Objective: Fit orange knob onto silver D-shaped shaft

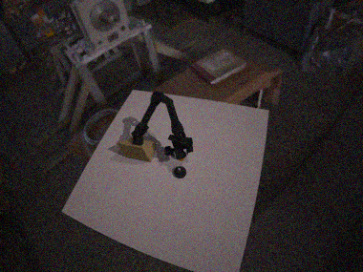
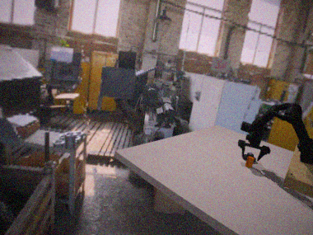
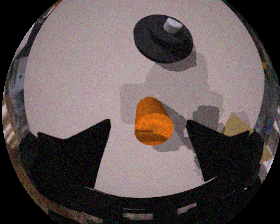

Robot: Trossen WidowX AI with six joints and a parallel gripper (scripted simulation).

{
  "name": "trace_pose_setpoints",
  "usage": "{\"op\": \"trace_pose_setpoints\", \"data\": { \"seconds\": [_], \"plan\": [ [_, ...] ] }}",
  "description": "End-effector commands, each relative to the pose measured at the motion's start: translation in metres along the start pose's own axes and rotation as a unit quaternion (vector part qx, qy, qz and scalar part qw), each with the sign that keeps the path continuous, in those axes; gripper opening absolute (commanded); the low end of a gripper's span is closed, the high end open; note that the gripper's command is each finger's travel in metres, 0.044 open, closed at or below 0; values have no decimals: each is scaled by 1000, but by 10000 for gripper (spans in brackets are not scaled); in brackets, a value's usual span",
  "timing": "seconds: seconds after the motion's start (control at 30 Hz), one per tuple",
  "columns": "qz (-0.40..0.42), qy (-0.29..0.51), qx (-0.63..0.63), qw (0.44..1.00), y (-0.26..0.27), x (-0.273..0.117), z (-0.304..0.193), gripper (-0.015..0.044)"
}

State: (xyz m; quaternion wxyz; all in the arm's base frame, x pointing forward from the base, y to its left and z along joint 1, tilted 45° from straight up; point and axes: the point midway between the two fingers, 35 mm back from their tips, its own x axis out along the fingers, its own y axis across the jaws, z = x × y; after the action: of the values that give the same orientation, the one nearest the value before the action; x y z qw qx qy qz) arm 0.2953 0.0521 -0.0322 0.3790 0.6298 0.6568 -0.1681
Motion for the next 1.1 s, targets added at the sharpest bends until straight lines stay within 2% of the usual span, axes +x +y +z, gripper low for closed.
{"op": "trace_pose_setpoints", "data": {
  "seconds": [0.0, 0.73, 1.07],
  "plan": [
    [-3, 5, 4, 1000, -2, 8, -1, 440],
    [-2, 7, 4, 1000, -4, 41, -4, 440],
    [-2, 7, 4, 1000, -4, 41, -4, 177]
  ]
}}
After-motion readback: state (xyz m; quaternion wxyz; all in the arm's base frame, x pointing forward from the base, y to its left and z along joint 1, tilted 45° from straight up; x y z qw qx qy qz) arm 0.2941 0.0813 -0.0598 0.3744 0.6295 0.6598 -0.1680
